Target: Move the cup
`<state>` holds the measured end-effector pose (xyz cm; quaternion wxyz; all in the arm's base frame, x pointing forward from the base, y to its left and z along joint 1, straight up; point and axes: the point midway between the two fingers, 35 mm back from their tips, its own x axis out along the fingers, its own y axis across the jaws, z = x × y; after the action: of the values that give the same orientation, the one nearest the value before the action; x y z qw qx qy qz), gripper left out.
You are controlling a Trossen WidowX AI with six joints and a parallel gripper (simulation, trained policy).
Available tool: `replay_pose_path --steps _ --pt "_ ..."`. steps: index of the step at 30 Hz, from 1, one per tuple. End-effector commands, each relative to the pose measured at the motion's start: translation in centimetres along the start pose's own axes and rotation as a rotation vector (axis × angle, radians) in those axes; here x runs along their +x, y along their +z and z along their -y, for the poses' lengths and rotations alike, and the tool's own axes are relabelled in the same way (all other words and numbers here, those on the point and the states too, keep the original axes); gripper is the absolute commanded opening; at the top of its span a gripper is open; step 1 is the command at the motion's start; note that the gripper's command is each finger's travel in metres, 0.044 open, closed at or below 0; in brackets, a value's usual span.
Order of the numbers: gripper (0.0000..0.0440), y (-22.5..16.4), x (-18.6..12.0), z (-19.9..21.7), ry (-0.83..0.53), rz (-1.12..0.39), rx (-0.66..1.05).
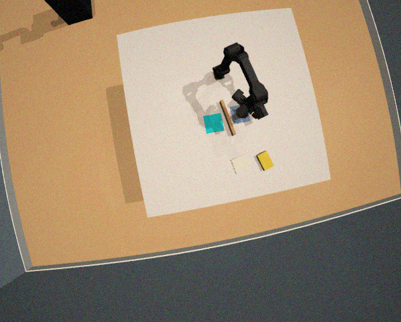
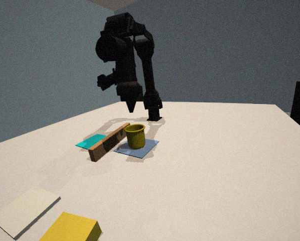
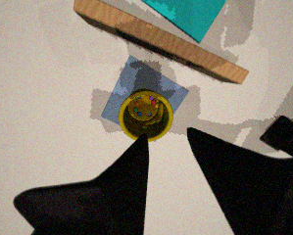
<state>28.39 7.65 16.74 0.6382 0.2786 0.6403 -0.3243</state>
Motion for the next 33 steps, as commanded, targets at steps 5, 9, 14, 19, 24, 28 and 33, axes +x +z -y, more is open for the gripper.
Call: replay_pose_path --steps 5,9,14,19,24,28,33 --pt "0.0177 -0.1 2.5 0.3 -0.059 -0.003 0.030" --pt "0.0182 -0.1 3.7 0.3 -0.081 -0.005 0.037" --pt "0.0186 -0.2 5.3 0.4 -0.102 -0.006 0.037" --pt "0.0188 -0.3 6.9 0.5 -0.119 -0.008 0.027" --pt "0.0189 -0.5 8.6 0.7 -0.132 -0.012 0.006" --pt "0.0185 -0.6 10.0 0.8 -0.137 -0.018 -0.019" --pt "0.0095 -0.5 10.7 0.8 -0.125 -0.012 -0.046"
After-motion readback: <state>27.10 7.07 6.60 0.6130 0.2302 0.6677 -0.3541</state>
